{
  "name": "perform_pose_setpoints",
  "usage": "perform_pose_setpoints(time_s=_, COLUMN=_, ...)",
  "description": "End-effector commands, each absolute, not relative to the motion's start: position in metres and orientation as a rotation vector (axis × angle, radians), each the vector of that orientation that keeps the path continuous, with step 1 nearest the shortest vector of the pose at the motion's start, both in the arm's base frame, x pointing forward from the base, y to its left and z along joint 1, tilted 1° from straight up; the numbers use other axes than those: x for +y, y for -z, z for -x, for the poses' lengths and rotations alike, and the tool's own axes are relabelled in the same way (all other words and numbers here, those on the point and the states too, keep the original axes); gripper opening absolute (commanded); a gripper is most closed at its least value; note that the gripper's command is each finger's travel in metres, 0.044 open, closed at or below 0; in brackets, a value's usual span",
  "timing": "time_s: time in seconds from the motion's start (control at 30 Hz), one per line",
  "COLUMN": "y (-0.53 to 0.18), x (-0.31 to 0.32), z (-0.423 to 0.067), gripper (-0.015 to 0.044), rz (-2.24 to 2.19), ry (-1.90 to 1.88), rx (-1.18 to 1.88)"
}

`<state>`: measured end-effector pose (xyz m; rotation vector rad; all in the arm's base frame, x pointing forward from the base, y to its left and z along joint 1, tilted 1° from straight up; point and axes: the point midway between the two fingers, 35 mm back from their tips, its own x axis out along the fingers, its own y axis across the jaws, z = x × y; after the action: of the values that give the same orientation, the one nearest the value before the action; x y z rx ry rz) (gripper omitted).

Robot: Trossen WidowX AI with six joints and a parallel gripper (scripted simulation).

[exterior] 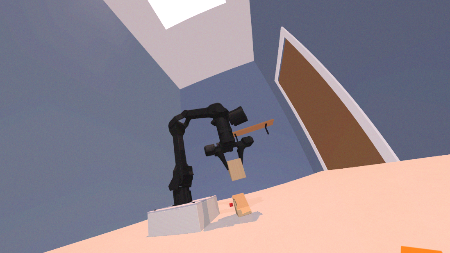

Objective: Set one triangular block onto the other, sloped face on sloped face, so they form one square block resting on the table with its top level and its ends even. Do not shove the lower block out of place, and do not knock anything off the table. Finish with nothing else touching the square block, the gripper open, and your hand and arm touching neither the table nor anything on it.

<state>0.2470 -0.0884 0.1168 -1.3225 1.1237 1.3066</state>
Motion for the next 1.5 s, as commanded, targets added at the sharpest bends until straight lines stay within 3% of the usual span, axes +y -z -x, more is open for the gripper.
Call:
perform_pose_setpoints(time_s=0.0, y=-0.104, x=-0.082, z=-0.246, gripper=0.0, rz=1.312, ry=-1.309, rx=1.125)
perform_pose_setpoints(time_s=0.9, y=-0.018, x=-0.044, z=-0.239, gripper=0.0, rz=1.309, ry=-1.311, rx=1.123)
perform_pose_setpoints(time_s=1.47, y=-0.018, x=-0.043, z=-0.24, gripper=0.0, rz=1.311, ry=-1.312, rx=1.13)
